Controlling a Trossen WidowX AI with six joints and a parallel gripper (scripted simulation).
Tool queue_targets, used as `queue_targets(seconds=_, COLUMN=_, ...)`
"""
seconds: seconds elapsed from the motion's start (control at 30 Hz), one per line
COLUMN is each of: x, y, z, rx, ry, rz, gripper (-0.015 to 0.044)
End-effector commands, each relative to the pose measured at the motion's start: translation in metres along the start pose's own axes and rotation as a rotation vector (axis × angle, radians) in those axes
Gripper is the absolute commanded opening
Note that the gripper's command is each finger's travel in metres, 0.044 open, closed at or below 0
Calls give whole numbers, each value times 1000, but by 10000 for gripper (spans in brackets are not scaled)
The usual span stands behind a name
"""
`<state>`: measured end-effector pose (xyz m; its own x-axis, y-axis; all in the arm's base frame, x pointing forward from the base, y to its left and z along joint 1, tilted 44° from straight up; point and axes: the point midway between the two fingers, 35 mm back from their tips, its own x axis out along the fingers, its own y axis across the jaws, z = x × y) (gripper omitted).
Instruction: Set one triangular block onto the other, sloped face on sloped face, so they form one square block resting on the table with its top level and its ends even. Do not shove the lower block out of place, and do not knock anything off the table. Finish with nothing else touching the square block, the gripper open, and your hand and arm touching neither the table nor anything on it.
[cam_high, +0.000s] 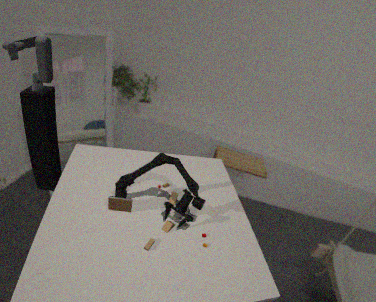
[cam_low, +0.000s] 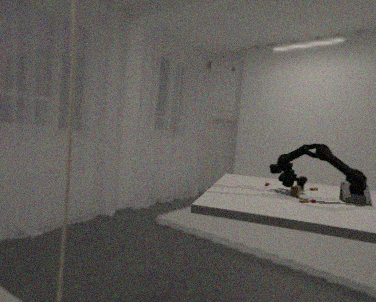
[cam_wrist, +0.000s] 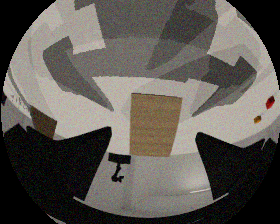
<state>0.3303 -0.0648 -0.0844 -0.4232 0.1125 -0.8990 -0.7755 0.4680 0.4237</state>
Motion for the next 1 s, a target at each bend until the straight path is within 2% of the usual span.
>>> queue_targets(seconds=0.0, x=18, y=3, z=-1, rx=7, ry=5, rz=7, gripper=440)
queue_targets(seconds=0.43, x=19, y=4, z=-3, rx=7, ry=5, rz=7, gripper=440)
queue_targets(seconds=0.77, x=19, y=3, z=-2, rx=2, ry=2, rz=8, gripper=177)
queue_targets(seconds=0.97, x=19, y=3, z=-2, rx=2, ry=2, rz=8, gripper=137)
